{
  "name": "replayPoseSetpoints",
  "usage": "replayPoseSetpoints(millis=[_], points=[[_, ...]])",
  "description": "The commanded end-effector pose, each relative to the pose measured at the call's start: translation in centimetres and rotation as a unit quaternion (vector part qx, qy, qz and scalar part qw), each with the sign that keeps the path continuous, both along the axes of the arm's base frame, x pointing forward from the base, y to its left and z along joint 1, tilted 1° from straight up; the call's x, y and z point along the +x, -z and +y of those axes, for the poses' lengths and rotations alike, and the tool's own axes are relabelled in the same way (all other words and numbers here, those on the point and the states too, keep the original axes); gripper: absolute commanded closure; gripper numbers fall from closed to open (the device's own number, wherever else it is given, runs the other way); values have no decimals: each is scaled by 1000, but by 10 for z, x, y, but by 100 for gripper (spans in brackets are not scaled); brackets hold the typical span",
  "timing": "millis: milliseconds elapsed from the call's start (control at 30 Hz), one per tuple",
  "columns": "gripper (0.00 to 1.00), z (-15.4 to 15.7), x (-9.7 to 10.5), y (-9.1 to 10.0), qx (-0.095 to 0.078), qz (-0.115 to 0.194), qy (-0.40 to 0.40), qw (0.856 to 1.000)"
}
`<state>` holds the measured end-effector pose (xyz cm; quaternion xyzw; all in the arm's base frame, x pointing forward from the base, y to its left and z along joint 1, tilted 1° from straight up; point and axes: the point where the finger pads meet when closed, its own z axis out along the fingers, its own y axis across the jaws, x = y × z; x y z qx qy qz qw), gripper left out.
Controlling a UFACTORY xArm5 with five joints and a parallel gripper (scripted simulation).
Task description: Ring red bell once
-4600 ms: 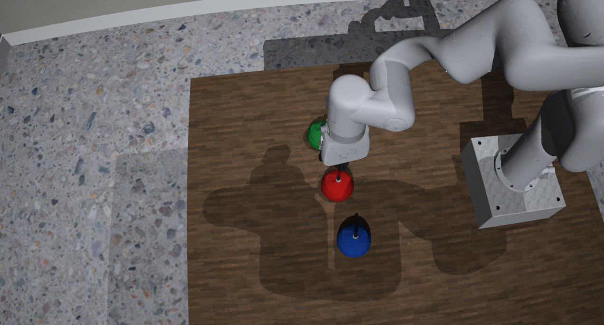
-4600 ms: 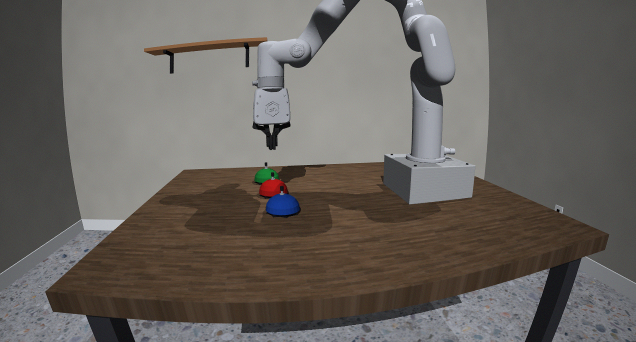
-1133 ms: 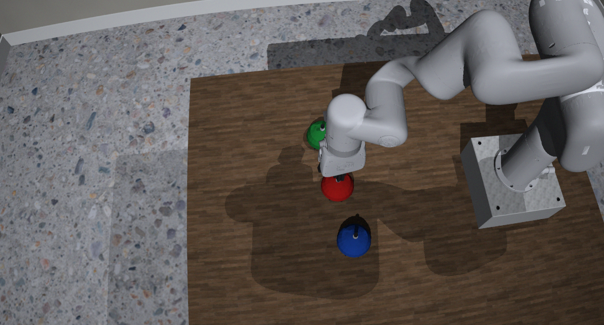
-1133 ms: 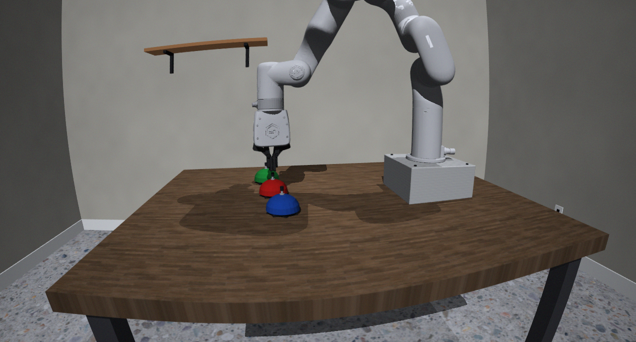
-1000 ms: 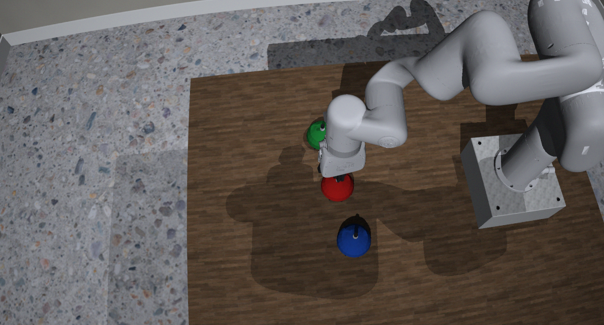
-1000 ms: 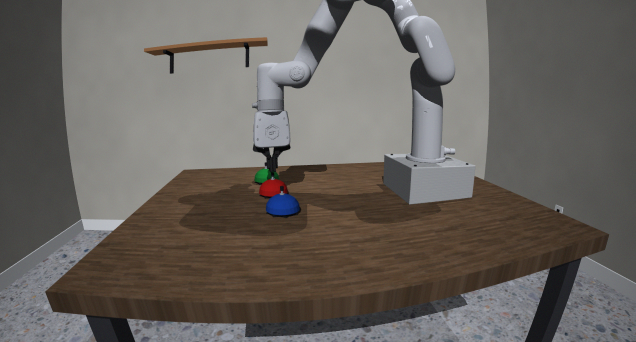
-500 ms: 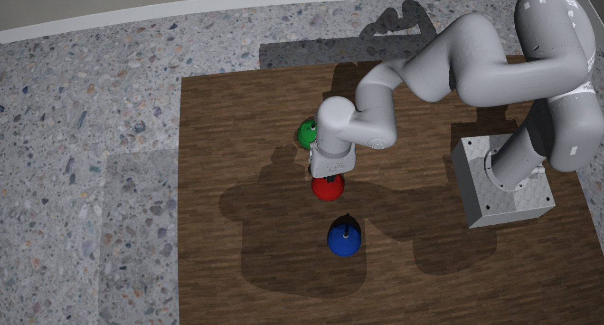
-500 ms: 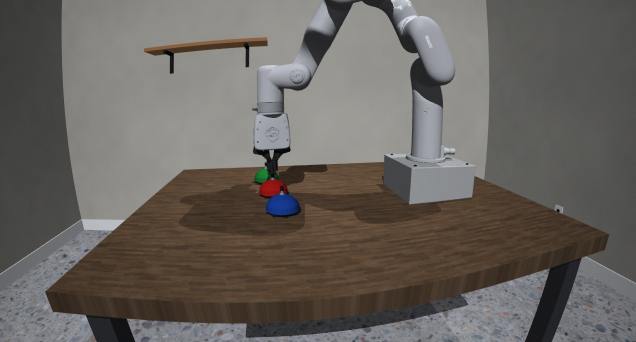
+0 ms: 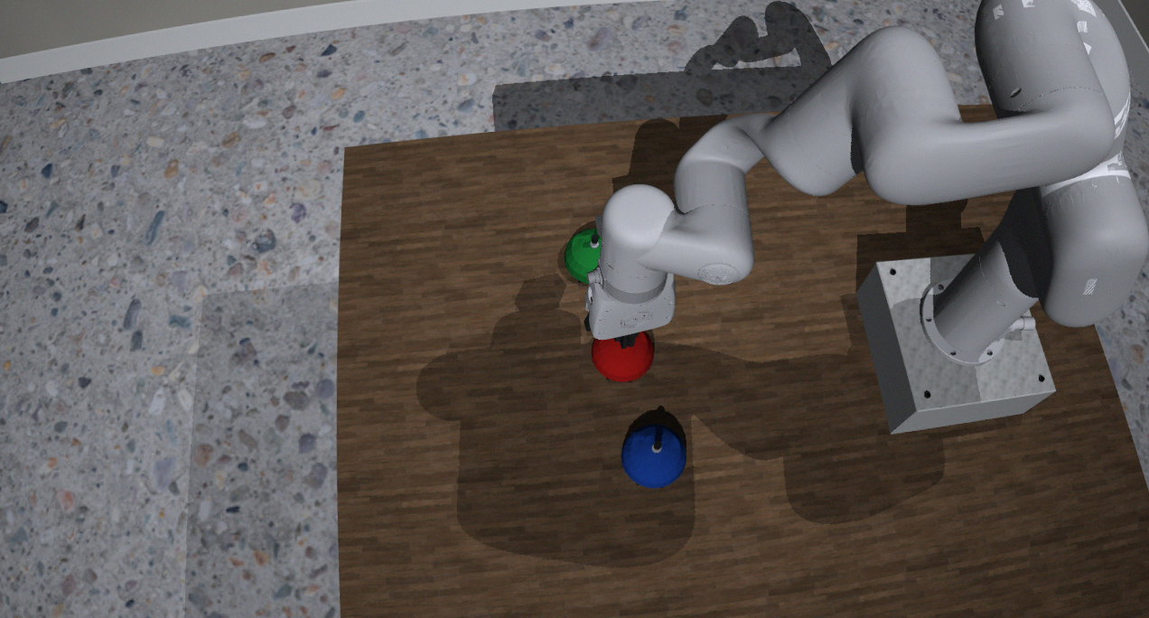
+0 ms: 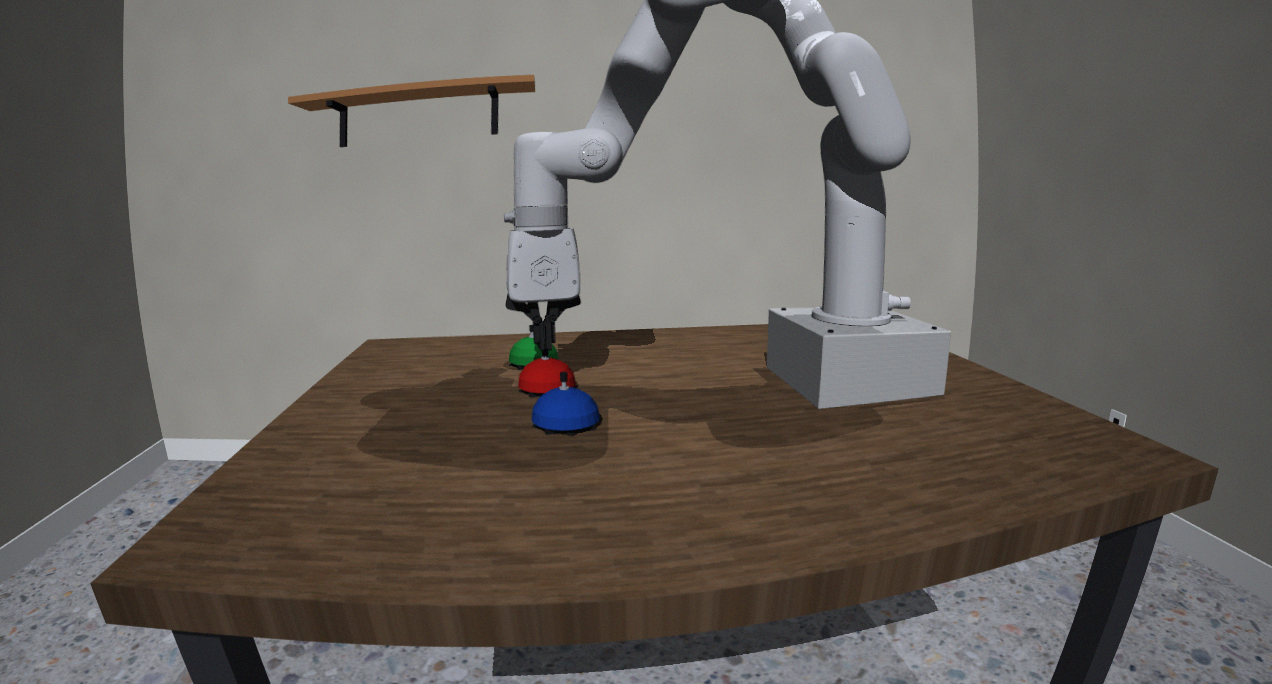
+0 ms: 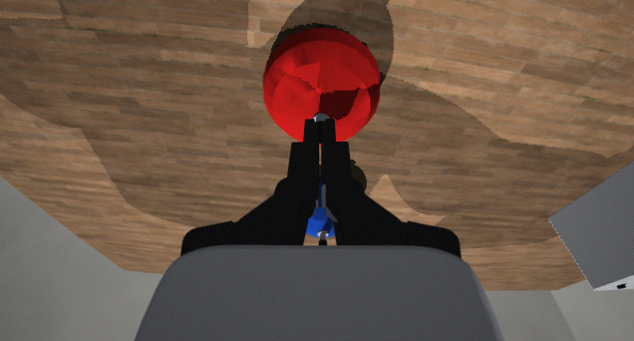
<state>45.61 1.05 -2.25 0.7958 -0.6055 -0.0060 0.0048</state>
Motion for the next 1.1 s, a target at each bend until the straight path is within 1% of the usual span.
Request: replayPoseSetpoints(millis=[0, 767, 1067], points=[[100, 0, 1, 1, 0, -1, 0, 1000], [100, 0, 1, 1, 0, -1, 0, 1000], [100, 0, 1, -3, 0, -1, 0, 1000]])
